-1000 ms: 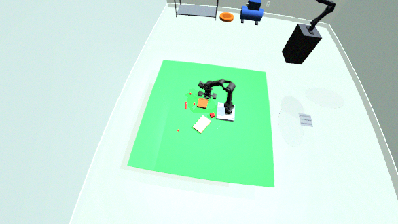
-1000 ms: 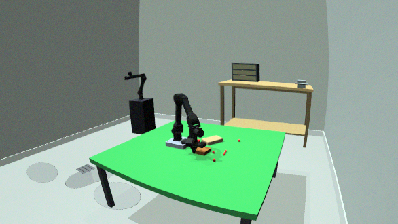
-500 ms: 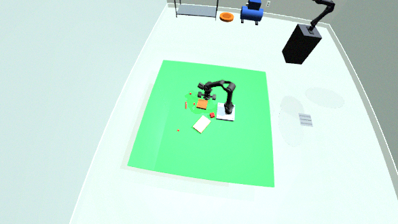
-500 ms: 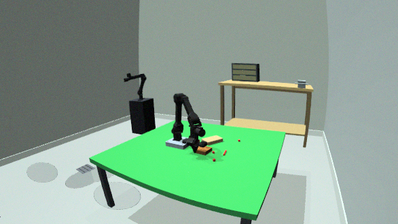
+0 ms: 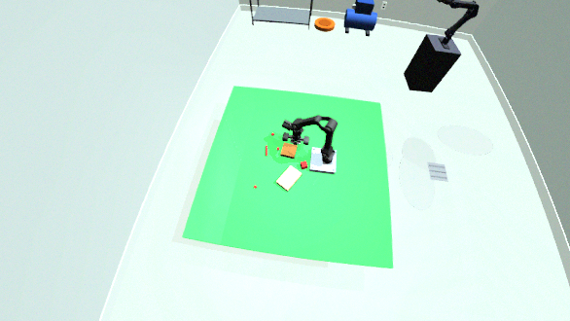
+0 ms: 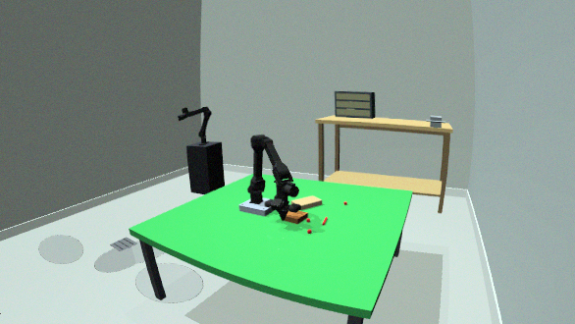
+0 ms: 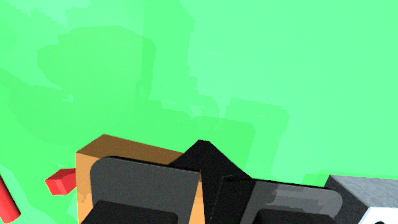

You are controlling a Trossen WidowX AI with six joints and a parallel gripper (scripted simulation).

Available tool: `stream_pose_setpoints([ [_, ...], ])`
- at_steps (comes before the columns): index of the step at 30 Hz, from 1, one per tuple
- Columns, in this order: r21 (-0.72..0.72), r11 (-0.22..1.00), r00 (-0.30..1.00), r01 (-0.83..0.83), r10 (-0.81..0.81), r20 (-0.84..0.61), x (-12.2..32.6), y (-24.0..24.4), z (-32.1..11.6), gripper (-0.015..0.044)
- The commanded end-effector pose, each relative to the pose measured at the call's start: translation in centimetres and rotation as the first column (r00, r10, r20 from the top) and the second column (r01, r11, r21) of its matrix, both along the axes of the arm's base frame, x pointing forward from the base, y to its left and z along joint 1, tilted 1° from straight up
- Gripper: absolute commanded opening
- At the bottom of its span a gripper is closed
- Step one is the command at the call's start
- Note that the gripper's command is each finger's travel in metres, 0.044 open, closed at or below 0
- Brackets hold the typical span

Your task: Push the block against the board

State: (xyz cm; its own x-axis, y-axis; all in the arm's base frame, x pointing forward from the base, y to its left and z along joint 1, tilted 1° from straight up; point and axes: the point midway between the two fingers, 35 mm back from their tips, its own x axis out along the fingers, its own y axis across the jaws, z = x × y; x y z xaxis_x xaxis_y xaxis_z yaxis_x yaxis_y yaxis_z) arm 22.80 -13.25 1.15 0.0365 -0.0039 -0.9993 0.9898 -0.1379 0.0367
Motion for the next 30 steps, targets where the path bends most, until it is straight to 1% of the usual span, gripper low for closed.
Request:
stream_pose_setpoints([
  [1, 0.005, 1.0, 1.0, 0.002, -0.002, -0.003, -0.1, 0.4, -0.2, 0.0],
  [30, 0.007, 1.0, 1.0, 0.002, -0.002, -0.003, 0.6, 2.6, -0.1, 0.0],
])
